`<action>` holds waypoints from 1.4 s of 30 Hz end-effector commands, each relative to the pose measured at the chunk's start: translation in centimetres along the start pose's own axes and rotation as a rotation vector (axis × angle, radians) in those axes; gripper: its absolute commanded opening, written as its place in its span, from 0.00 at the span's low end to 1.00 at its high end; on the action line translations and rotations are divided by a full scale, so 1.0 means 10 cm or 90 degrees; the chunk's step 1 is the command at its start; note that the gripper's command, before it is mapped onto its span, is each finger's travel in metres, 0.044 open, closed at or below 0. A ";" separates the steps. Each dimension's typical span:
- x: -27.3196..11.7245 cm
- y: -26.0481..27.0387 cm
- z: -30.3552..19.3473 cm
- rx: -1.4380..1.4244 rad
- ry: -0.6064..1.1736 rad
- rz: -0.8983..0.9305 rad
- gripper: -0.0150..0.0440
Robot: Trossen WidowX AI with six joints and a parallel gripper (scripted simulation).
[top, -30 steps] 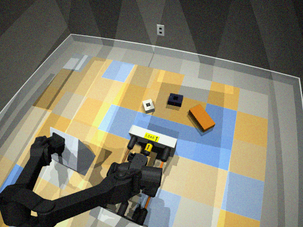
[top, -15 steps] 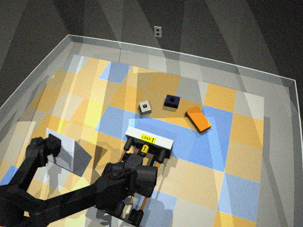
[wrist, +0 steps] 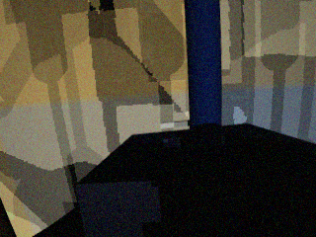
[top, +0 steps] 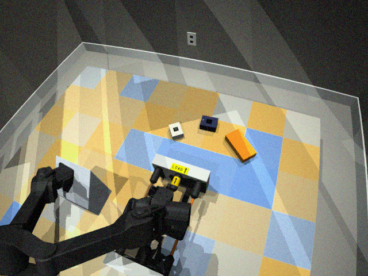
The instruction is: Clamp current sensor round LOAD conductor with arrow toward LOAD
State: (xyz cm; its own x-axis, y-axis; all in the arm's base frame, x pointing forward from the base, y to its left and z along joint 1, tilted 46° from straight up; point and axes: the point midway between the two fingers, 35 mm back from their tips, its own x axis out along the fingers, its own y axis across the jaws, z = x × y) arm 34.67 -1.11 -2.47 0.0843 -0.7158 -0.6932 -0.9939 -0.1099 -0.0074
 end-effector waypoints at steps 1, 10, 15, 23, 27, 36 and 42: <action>0.00 0.00 0.00 0.000 0.000 0.000 0.70; 0.00 0.00 0.00 -0.001 0.000 -0.001 0.91; 0.00 0.00 0.00 -0.001 0.000 -0.001 0.69; 0.00 0.00 0.00 -0.001 0.000 -0.001 0.42; 0.00 0.00 0.00 -0.001 0.000 -0.001 0.38; -0.04 0.00 0.00 0.001 0.000 -0.003 0.25; -0.01 0.00 0.00 -0.001 0.000 0.000 0.25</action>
State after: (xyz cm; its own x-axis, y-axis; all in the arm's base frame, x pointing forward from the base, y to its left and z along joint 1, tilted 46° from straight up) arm 34.62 -1.00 -2.39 0.0849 -0.7160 -0.6929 -0.9938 -0.1113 -0.0068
